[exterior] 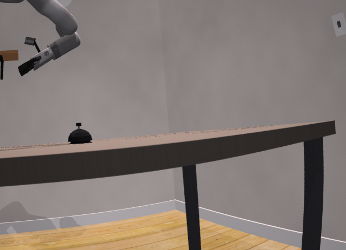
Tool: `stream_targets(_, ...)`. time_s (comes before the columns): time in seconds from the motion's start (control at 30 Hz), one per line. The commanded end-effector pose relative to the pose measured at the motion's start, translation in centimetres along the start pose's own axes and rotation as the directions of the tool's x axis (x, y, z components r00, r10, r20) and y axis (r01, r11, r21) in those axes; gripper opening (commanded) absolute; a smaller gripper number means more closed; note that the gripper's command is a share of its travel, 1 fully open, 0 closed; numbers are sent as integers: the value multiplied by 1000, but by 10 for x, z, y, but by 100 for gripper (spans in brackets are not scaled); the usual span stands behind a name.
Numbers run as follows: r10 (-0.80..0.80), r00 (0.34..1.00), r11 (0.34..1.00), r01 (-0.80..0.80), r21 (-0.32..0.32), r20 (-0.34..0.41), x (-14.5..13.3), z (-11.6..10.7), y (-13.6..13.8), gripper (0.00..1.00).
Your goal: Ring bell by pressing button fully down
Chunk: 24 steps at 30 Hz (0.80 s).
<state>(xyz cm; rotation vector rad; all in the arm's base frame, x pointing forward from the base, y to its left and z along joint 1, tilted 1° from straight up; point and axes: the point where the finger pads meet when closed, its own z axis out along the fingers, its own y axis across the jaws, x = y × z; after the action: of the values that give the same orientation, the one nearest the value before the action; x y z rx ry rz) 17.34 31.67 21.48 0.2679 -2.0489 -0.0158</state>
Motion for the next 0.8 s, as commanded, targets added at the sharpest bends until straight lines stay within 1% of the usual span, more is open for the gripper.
stream_targets(0.0, 28, 990, 999, -23, -42, 135, -41, -10, -20, 100)
stream_targets(0.23, 63, 954, 997, -45, -68, 292, -86, -25, -55, 100)
stream_targets(0.27, 63, 954, 997, -45, -68, 292, -86, -25, -55, 100)
stream_targets(0.3, 72, 939, 996, -50, -73, 338, -98, -30, -66, 100)
stream_targets(0.4, 82, 913, 996, -56, -76, 400, -114, -38, -82, 100)
stream_targets(0.47, 82, 913, 996, -56, -76, 400, -114, -38, -82, 100)
stream_targets(0.5, 90, 882, 995, -61, -77, 463, -130, -46, -99, 100)
stream_targets(0.53, 92, 873, 995, -63, -77, 479, -134, -48, -104, 100)
stream_targets(0.6, 93, 869, 995, -63, -77, 487, -136, -49, -106, 100)
stream_targets(0.63, 96, 840, 995, -67, -74, 535, -147, -56, -121, 100)
stream_targets(0.7, 97, 832, 995, -68, -73, 546, -150, -58, -124, 100)
stream_targets(0.73, 98, 801, 995, -71, -68, 590, -160, -65, -139, 100)
stream_targets(0.77, 97, 794, 995, -72, -67, 601, -162, -66, -142, 100)
